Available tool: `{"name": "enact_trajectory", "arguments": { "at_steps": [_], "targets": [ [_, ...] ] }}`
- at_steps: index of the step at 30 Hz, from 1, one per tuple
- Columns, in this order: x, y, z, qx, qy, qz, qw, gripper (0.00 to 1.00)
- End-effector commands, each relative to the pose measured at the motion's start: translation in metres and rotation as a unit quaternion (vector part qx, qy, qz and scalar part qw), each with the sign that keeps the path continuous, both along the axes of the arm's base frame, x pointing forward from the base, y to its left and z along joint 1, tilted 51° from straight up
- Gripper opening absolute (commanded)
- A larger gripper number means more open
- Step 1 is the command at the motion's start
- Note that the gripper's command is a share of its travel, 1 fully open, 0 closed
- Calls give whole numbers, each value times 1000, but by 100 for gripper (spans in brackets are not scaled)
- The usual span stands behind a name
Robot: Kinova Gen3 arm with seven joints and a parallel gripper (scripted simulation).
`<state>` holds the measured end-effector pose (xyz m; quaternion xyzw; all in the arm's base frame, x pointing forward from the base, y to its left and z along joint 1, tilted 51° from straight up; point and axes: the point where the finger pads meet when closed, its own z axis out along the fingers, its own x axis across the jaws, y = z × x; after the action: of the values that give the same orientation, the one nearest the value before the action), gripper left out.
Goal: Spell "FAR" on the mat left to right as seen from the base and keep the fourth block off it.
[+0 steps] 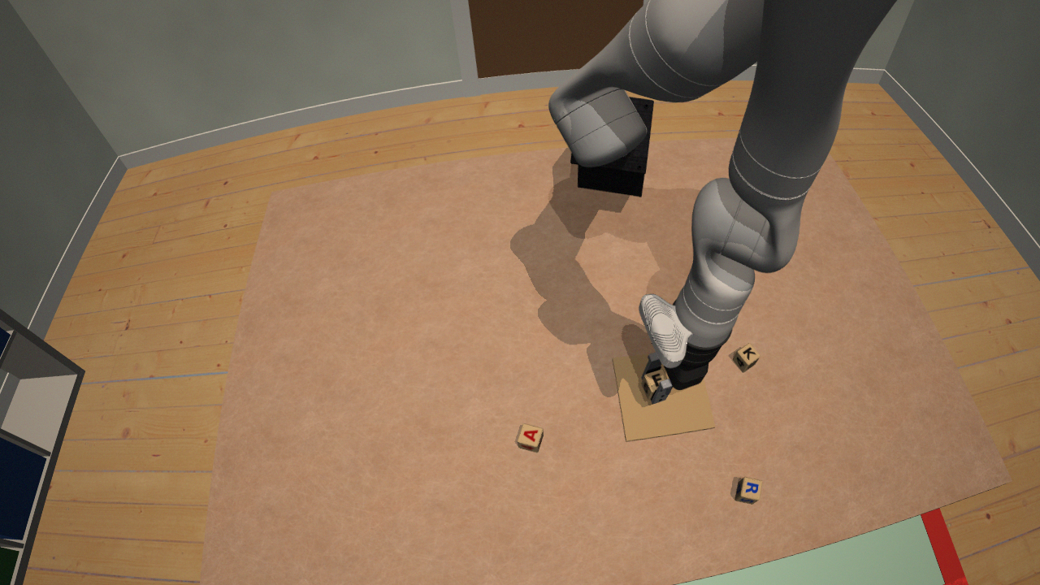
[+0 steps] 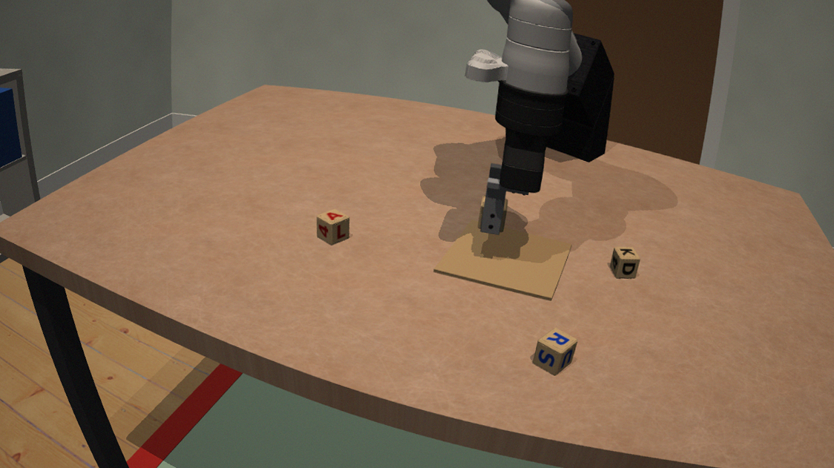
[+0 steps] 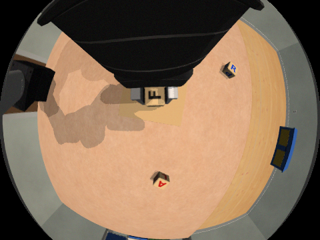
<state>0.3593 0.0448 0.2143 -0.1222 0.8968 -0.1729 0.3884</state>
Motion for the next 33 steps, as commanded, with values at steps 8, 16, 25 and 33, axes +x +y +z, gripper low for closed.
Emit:
{"name": "enact_trajectory", "arguments": {
  "at_steps": [8, 16, 25, 33],
  "targets": [
    [-10, 11, 10, -6, -8, 14, 1000, 57],
    [-15, 13, 15, -6, -12, 16, 1000, 57],
    [-22, 15, 21, -5, -14, 20, 1000, 57],
    [-26, 15, 24, 0, -6, 28, 1000, 57]
  ]
}}
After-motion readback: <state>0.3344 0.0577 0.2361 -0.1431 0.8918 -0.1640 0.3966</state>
